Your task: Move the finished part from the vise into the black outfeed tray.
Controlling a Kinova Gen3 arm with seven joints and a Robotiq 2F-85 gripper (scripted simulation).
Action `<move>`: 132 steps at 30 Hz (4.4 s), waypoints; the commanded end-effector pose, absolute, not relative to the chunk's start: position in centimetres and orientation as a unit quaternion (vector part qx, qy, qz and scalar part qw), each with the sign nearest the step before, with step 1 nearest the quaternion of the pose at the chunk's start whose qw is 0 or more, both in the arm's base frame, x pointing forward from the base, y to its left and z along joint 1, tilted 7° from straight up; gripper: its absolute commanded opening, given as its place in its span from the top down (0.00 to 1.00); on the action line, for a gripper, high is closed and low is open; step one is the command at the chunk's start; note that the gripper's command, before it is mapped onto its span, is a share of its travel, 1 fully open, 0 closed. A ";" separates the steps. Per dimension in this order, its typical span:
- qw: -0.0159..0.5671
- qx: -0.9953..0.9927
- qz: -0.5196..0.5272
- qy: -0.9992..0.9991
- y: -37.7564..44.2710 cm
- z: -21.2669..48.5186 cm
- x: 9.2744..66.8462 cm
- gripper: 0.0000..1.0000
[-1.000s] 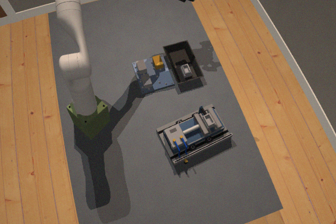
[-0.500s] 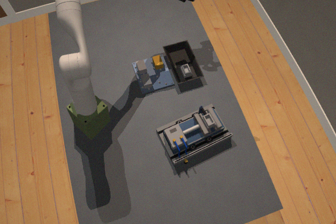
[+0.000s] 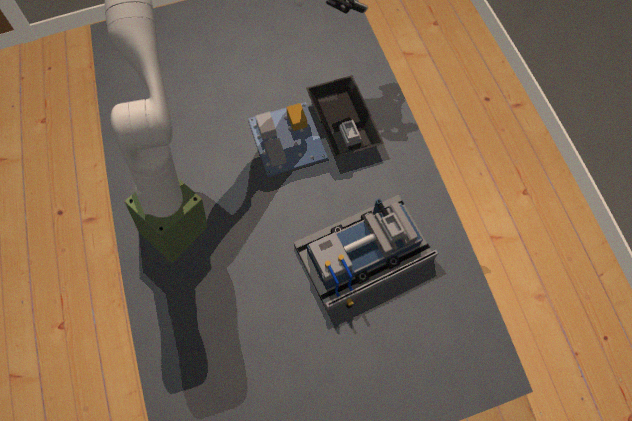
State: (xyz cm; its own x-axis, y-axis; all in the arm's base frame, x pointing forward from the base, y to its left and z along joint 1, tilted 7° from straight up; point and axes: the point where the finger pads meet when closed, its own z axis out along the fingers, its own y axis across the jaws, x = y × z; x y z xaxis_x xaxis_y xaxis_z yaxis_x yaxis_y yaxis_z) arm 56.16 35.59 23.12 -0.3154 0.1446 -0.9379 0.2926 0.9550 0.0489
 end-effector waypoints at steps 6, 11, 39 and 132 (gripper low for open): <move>0.533 0.186 -0.055 0.824 31.0 22.4 55.8 0.00; 0.484 0.244 -0.043 0.839 25.6 20.8 55.2 0.00; 0.298 0.428 0.000 0.853 7.4 15.5 53.1 0.00; 0.203 0.505 0.021 0.838 -1.2 13.1 52.1 0.00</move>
